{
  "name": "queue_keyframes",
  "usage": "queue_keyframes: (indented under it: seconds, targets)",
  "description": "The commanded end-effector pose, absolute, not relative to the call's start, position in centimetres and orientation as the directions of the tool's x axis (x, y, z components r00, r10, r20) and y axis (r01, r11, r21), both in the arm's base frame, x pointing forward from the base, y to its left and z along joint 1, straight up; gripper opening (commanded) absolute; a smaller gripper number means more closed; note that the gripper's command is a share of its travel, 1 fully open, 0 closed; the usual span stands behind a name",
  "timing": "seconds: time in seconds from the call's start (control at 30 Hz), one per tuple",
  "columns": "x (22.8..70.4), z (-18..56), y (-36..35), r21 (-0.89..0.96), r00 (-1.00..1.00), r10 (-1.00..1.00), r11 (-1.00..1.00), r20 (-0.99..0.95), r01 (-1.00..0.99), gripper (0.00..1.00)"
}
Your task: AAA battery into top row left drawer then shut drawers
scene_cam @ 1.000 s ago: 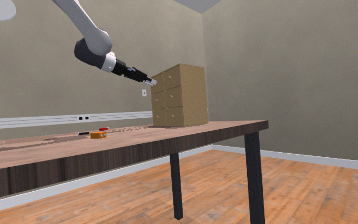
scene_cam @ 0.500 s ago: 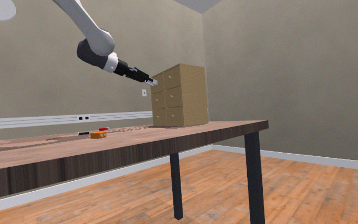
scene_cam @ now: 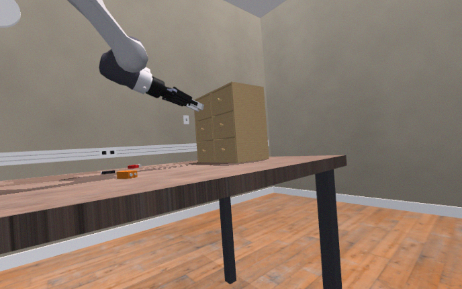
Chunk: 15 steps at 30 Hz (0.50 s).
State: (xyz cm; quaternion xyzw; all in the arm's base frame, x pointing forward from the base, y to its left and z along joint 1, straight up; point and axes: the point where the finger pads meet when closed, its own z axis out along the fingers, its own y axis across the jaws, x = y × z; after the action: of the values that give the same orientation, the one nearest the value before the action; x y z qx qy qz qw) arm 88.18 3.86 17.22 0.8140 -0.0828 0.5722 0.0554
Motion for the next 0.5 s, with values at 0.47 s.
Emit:
queue_keyframes:
  seconds: [0.47]
  targets:
    - [88.19, 17.07, 3.92, 0.002, 0.336, -0.065, -0.981, 0.94, -0.195, 0.17]
